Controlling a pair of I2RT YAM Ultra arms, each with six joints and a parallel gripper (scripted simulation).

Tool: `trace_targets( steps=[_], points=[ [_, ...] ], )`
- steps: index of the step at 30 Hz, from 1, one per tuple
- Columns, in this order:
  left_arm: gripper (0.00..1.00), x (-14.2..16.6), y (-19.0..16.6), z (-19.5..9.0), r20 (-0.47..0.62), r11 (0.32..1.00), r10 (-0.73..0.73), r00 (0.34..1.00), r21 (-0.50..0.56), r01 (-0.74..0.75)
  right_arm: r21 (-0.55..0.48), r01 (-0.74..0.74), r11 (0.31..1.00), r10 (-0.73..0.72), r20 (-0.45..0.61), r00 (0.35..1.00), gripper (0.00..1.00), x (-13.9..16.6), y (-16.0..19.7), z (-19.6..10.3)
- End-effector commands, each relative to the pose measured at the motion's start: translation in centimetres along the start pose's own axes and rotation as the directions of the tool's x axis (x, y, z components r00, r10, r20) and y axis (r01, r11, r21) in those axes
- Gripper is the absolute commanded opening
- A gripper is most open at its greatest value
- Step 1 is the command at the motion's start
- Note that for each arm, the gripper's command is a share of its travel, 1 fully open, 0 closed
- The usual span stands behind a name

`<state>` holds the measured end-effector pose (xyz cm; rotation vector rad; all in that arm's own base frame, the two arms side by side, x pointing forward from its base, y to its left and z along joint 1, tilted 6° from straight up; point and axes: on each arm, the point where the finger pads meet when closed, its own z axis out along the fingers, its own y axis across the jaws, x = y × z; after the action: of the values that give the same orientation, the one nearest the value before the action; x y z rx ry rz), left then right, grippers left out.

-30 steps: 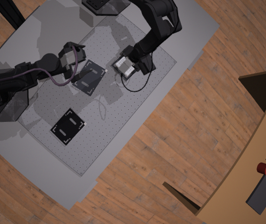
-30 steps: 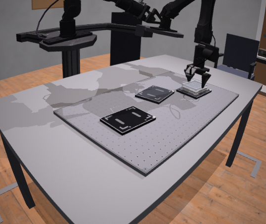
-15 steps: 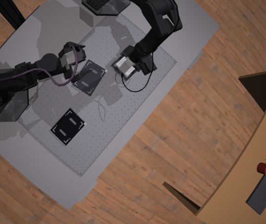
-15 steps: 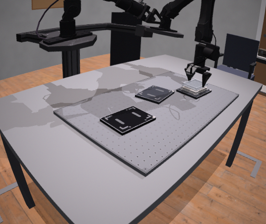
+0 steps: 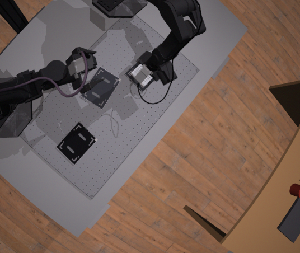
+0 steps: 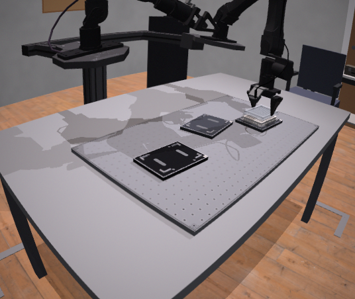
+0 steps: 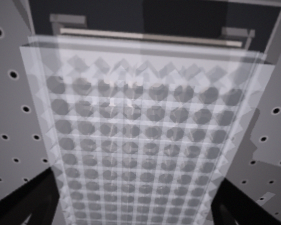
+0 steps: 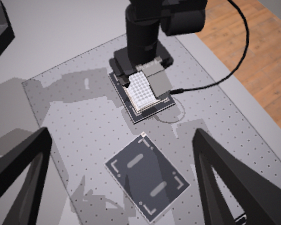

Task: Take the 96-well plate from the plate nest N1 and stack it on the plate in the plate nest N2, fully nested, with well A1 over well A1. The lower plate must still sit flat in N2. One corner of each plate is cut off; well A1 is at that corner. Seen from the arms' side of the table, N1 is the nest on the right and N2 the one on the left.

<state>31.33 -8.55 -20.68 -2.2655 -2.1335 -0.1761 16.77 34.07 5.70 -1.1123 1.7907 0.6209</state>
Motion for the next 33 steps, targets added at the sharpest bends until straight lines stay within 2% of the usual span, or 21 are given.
trace_targets(
  steps=[1,17,22,26,29,33],
  points=[
    [0.79,-0.3,-0.1,-0.9,0.006,1.0,0.004,1.0,-0.005,-0.004,0.002,-0.005,1.0,0.005,0.024,1.0,1.0,-0.6,0.1,0.0],
    [0.79,-0.1,0.7,1.7,0.009,0.999,0.003,1.0,-0.032,-0.003,0.002,-0.005,1.0,0.005,0.024,1.0,1.0,-0.6,0.1,0.0],
    [0.79,0.1,0.0,2.6,0.002,1.0,0.002,1.0,-0.005,-0.002,0.002,-0.005,1.0,0.005,0.024,1.0,1.0,-0.6,0.1,0.0],
    [0.79,0.0,0.4,2.1,0.004,1.0,-0.006,1.0,-0.013,0.006,0.002,-0.005,1.0,0.005,0.024,1.0,1.0,-0.6,0.1,0.0],
    [0.79,-0.3,0.7,0.7,0.001,1.0,-0.004,1.0,-0.002,0.004,0.002,-0.005,1.0,0.005,0.024,1.0,1.0,-0.6,0.1,0.0],
    [0.79,-0.3,0.7,0.7,0.001,1.0,-0.001,1.0,-0.002,0.001,0.002,-0.005,1.0,0.005,0.024,1.0,1.0,-0.6,0.1,0.0]
  ],
)
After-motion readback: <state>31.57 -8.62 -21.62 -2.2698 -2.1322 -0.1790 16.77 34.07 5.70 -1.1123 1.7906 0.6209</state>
